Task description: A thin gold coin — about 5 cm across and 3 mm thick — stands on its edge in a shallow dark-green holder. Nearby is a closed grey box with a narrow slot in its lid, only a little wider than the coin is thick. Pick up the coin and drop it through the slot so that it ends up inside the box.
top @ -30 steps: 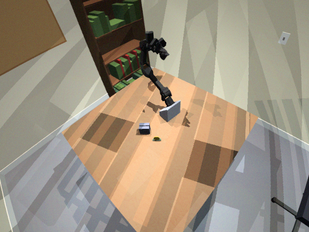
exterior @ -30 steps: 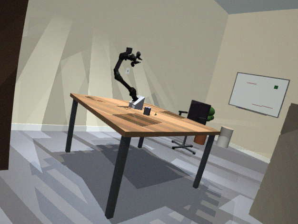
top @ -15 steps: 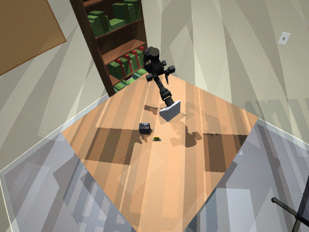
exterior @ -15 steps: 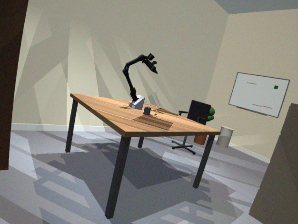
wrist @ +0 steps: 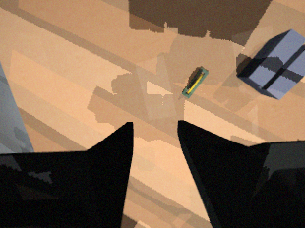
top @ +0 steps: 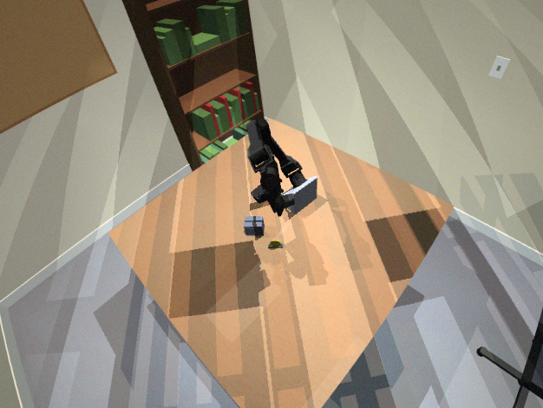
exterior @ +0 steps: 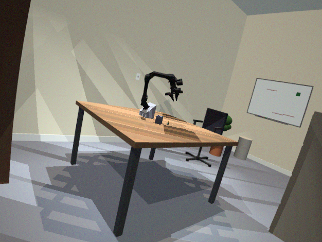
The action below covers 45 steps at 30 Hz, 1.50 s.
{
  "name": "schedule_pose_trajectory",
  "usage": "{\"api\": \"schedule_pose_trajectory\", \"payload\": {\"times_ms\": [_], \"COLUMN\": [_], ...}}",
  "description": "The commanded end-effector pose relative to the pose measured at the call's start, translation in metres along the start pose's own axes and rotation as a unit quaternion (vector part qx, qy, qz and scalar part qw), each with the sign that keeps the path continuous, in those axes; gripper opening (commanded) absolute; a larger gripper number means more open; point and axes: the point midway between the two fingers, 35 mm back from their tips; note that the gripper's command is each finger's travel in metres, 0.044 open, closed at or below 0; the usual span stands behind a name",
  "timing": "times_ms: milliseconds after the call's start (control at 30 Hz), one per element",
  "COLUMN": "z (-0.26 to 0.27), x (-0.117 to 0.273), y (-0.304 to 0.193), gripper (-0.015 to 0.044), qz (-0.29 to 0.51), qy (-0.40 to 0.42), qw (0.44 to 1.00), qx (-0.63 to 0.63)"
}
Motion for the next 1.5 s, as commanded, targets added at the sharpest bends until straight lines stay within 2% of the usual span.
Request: {"api": "schedule_pose_trajectory", "payload": {"times_ms": [0, 100, 167, 400, 567, 1467], "z": [-0.023, -0.043, -0.053, -0.054, -0.069, -0.085], "x": [-0.067, -0.11, -0.124, -0.125, -0.158, -0.198], "y": [0.008, 0.01, 0.012, 0.012, 0.013, 0.012], "gripper": [0.0161, 0.0161, 0.0161, 0.0161, 0.0161, 0.0161], "qz": [0.0, -0.01, -0.016, -0.017, -0.018, -0.018], "qy": [-0.095, -0.158, -0.179, -0.182, -0.182, -0.183], "qw": [0.984, 0.956, 0.943, 0.941, 0.941, 0.941], "qx": [-0.15, -0.247, -0.279, -0.283, -0.283, -0.283]}}
Point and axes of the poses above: the point midway between the two fingers, 35 mm back from their tips, its own x axis back along the fingers, its own z axis across the jaws, y = z × x, and after that the axes turned 11 degrees about -x, right-handed
